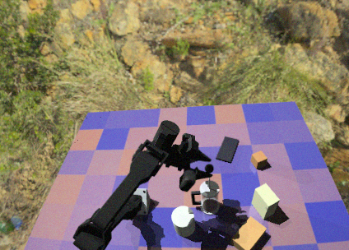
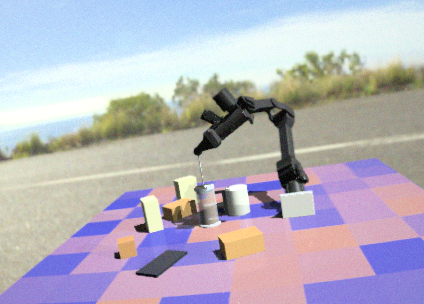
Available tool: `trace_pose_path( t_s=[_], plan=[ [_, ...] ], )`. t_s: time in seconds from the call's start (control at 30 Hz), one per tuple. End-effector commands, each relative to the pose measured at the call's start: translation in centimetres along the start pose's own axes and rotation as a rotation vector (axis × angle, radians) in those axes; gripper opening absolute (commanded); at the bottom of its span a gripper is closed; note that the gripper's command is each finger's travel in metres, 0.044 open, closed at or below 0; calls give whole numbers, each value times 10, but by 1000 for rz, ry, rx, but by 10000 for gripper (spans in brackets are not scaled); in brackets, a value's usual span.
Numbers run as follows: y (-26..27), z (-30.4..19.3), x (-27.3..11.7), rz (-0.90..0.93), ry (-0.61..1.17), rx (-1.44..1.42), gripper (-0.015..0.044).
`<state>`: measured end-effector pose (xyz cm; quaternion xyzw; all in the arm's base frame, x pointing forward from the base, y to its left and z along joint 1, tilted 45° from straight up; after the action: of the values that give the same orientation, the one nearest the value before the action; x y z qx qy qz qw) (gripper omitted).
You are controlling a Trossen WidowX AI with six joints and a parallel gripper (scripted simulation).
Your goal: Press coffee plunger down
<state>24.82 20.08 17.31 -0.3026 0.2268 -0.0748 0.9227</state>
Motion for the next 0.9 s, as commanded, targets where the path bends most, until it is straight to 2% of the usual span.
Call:
trace_pose_path(
  t_s=[0.0, 0.07, 0.13, 0.87],
  plan=[
    [1, -2, 0, 3, 2, -8, 177],
    [1, -2, 0, 3, 2, -8, 125],
    [1, -2, 0, 3, 2, -8, 114],
    [0, -17, 13, 5, 6, -7, 114]
  ],
)
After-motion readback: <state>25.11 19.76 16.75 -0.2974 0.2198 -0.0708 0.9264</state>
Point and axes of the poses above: the point midway between the two fingers, 35 mm back from their tips, its own x axis out along the fingers, its own y axis across the jaws, z = x × y, the point moved 3 cm from there along -x, back along the fingers, and after that the axes turned 9 degrees about x, right-handed, at the moved point
